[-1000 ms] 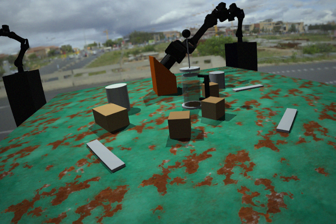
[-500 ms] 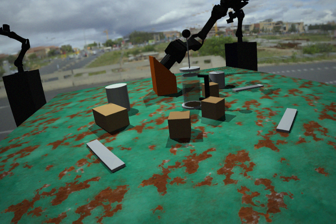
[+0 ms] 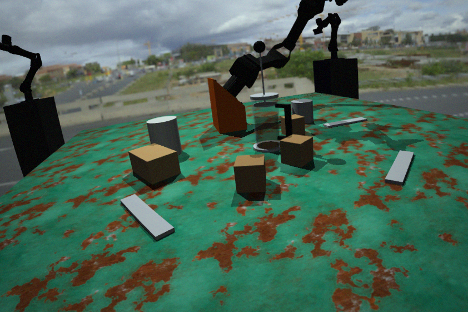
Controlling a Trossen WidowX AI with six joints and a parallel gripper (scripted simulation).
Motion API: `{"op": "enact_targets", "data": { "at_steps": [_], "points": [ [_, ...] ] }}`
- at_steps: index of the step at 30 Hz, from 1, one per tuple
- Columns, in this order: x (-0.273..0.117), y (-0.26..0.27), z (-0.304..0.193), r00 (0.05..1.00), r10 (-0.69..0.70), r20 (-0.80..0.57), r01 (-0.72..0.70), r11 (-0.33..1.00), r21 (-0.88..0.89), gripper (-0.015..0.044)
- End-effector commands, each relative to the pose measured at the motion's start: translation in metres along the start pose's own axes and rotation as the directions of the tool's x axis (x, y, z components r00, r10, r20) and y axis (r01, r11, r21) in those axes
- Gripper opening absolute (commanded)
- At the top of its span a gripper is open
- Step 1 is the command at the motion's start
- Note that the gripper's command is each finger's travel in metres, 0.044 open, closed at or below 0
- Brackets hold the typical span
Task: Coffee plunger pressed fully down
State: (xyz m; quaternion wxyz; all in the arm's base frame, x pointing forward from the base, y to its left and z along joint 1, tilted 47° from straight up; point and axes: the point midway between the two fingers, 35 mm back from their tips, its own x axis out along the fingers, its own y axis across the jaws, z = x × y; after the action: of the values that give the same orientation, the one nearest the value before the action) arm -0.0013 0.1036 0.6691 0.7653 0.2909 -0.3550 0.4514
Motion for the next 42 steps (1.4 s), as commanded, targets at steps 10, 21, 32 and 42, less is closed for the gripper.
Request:
{"op": "enact_targets", "data": {
  "at_steps": [10, 21, 32, 42],
  "points": [
    [-0.012, -0.102, -0.005, 0.983, -0.175, -0.051, 0.174, 0.985, -0.018, 0.044],
    [-0.075, -0.246, -0.021, 0.894, -0.413, -0.172, 0.412, 0.91, -0.046, 0.044],
    [-0.192, -0.354, -0.047, 0.742, -0.599, -0.301, 0.615, 0.787, -0.048, 0.044],
    [-0.328, -0.393, -0.089, 0.585, -0.694, -0.42, 0.762, 0.648, -0.009, 0.044]
  ]
}}
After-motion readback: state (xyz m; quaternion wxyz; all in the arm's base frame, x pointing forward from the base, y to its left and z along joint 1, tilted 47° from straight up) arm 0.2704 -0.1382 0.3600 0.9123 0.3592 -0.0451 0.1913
